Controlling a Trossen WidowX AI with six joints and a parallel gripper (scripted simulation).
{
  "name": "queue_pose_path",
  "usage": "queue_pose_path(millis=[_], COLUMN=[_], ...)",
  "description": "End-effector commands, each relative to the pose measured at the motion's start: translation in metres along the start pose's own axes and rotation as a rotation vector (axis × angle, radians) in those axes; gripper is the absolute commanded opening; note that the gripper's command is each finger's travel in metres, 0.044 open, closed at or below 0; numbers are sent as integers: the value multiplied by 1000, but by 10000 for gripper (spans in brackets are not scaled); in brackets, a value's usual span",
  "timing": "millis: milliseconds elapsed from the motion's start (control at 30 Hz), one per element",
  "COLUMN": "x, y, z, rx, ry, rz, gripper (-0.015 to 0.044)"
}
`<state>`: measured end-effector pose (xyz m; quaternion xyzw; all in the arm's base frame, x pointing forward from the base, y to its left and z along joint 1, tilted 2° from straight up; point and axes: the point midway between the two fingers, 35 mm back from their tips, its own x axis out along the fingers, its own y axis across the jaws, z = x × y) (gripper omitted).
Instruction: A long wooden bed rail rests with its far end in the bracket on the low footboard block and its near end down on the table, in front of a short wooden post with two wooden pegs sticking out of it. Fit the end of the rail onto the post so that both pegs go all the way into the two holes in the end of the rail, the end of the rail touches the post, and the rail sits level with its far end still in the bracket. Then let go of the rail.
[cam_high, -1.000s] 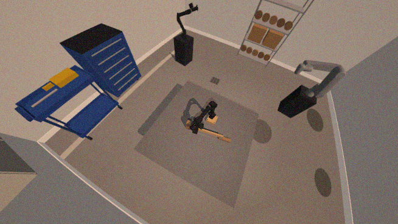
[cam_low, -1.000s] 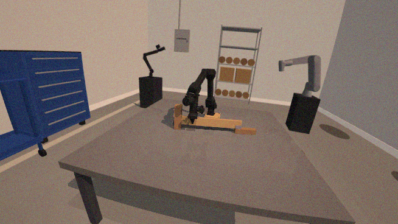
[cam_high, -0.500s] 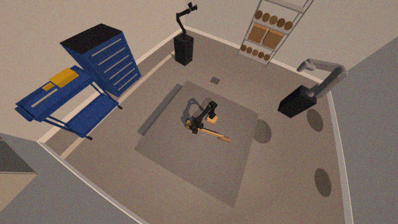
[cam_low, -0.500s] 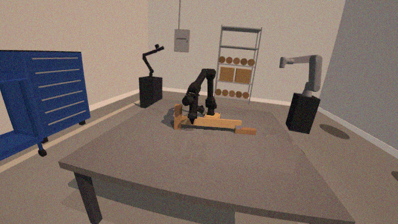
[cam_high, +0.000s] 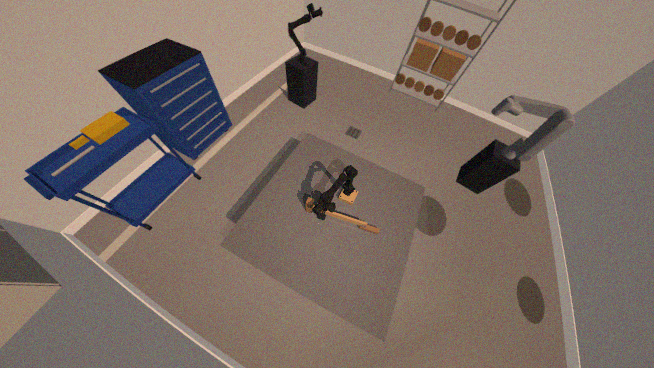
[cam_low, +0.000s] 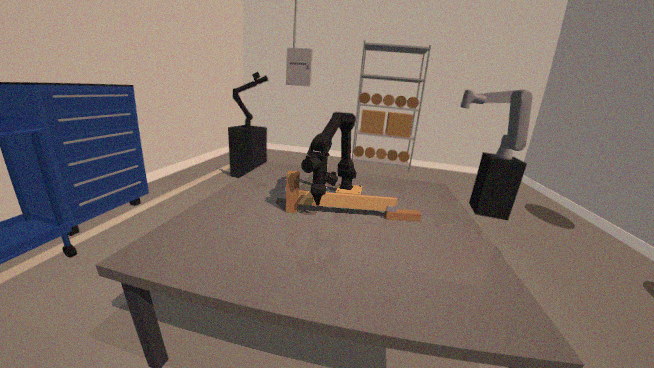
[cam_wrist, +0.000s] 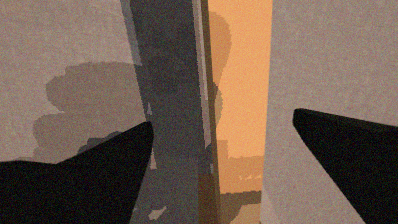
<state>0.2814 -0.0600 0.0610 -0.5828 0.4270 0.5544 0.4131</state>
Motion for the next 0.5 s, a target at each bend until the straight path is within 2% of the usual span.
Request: queue_pose_path(millis=[0, 467], x=[-21, -23], y=[-1, -1], z=[21, 23], rx=[-8, -8], ry=[7, 7], rz=[-10, -10], gripper=[440, 440])
